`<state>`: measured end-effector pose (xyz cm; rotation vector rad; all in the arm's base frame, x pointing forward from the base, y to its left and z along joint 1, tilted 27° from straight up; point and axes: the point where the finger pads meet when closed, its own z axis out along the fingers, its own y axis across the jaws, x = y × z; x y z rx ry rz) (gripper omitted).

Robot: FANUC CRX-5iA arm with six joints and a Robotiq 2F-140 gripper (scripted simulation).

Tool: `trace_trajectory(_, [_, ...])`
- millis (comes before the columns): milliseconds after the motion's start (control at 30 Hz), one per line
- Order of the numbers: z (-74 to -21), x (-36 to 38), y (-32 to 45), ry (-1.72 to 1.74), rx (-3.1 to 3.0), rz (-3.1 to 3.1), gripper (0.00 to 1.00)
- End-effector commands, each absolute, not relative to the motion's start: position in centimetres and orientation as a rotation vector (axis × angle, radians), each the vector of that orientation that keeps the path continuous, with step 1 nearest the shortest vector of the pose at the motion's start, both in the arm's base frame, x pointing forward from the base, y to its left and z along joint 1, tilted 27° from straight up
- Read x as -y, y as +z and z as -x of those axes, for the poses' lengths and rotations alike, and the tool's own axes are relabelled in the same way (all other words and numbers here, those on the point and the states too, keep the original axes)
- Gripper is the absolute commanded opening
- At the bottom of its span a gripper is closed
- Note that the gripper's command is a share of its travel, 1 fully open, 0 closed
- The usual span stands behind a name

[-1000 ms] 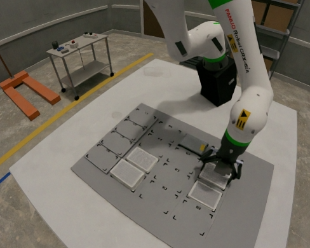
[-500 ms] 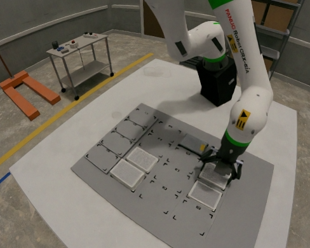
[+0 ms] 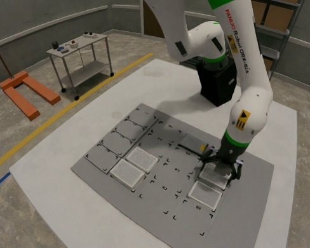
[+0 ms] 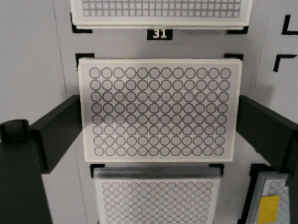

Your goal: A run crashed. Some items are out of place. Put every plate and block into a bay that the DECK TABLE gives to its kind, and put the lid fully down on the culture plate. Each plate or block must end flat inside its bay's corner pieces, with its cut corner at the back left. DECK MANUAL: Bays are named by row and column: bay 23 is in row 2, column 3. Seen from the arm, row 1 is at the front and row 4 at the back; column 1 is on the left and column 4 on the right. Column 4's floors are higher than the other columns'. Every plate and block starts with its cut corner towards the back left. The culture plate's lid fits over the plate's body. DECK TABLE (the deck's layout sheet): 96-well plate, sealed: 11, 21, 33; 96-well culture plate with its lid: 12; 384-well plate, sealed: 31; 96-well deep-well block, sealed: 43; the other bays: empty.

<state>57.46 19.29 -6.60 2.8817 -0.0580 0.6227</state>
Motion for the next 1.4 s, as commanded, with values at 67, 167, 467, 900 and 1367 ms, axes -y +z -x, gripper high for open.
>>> trace_trajectory(67, [-57.51, -19.35, -6.55, 0.625, 0.057, -2.882, 0.10])
trace_trajectory(167, [-57.52, -19.34, -6.57, 0.625, 0.057, -2.882, 0.10])
trace_trajectory(467, [-57.54, -19.33, -6.61, 0.625, 0.057, -2.882, 0.10])
trace_trajectory(900, [-57.57, -19.32, -6.67, 0.625, 0.057, -2.882, 0.89])
trace_trajectory(1367, [-57.61, -19.30, -6.75, 0.625, 0.057, -2.882, 0.89])
